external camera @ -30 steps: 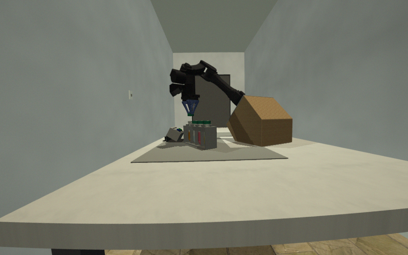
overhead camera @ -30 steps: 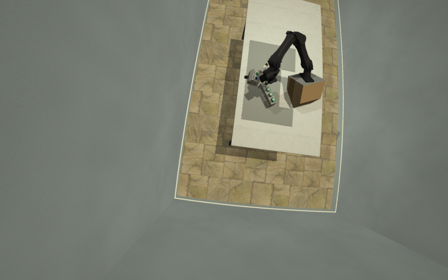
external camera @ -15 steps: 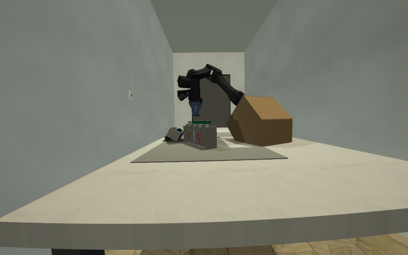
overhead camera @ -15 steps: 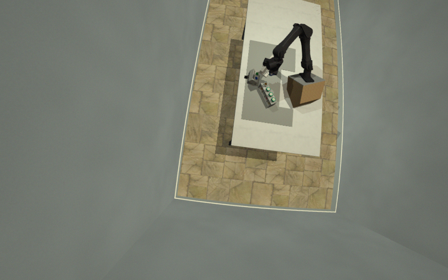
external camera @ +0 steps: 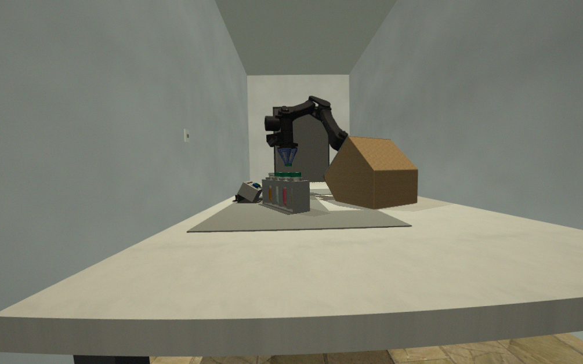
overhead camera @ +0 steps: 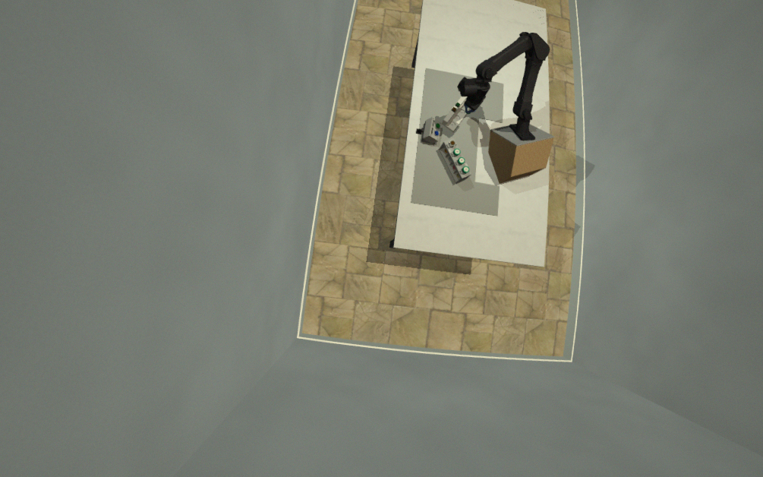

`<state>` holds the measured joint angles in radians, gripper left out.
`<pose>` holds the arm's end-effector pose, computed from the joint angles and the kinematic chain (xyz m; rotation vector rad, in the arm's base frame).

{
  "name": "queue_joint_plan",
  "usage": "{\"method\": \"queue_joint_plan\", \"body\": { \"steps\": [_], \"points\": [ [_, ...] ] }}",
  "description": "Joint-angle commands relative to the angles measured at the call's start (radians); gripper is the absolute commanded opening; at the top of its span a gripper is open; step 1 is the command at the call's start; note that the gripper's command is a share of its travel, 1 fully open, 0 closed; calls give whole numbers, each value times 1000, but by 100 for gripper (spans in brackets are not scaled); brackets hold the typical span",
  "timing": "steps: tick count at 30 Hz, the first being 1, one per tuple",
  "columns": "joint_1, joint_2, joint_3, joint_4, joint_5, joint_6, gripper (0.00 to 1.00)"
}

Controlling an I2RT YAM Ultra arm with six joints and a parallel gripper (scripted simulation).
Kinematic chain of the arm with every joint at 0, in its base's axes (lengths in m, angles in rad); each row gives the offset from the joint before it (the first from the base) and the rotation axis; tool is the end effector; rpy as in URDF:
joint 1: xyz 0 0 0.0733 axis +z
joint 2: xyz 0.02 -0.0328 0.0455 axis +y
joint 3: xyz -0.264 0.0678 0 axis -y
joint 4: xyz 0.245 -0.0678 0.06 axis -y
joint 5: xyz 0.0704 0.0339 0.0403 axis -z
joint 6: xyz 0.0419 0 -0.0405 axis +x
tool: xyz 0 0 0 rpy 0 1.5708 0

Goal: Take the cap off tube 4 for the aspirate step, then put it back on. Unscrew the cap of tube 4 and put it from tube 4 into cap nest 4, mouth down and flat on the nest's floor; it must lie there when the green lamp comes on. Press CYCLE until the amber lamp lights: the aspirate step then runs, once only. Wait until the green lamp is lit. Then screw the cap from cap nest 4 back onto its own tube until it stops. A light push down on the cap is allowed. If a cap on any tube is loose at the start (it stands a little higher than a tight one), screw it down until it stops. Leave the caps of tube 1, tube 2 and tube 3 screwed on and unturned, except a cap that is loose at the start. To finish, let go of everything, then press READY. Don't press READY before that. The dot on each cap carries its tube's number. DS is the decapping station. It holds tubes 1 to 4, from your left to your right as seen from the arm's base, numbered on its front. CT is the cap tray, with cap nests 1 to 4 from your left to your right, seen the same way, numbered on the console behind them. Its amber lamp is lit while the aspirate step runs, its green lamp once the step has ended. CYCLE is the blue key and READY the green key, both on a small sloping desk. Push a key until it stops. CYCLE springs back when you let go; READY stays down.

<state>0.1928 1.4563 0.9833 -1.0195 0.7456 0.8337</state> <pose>0.2437 0.0197 0.2220 0.8525 2.4427 -0.8316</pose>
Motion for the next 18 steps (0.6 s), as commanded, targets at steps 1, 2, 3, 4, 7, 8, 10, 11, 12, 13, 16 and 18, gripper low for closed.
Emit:
{"method": "queue_joint_plan", "body": {
  "steps": [1, 2, 3, 4, 7, 8, 10, 11, 12, 13, 16, 18],
  "points": [
    [-52, -101, -28, -10, -11, -132, 0],
    [-76, -128, -33, -8, -14, -164, 0],
    [-101, -154, -37, -8, -19, -197, 0],
    [-128, -180, -40, -6, -24, -231, 0],
    [-184, -230, -27, 5, -37, -304, 0],
    [-184, -230, -27, 5, -37, -304, 0],
    [-243, -275, -14, 14, -54, -379, 0],
    [-276, -296, 0, 18, -64, -418, 0],
    [-308, -316, 5, 20, -75, -458, 0],
    [-343, -335, 8, 23, -88, -498, 0],
    [-446, -380, 25, 32, -130, -616, 0],
    [-446, -380, 25, 32, -130, -616, 0]
  ]
}}
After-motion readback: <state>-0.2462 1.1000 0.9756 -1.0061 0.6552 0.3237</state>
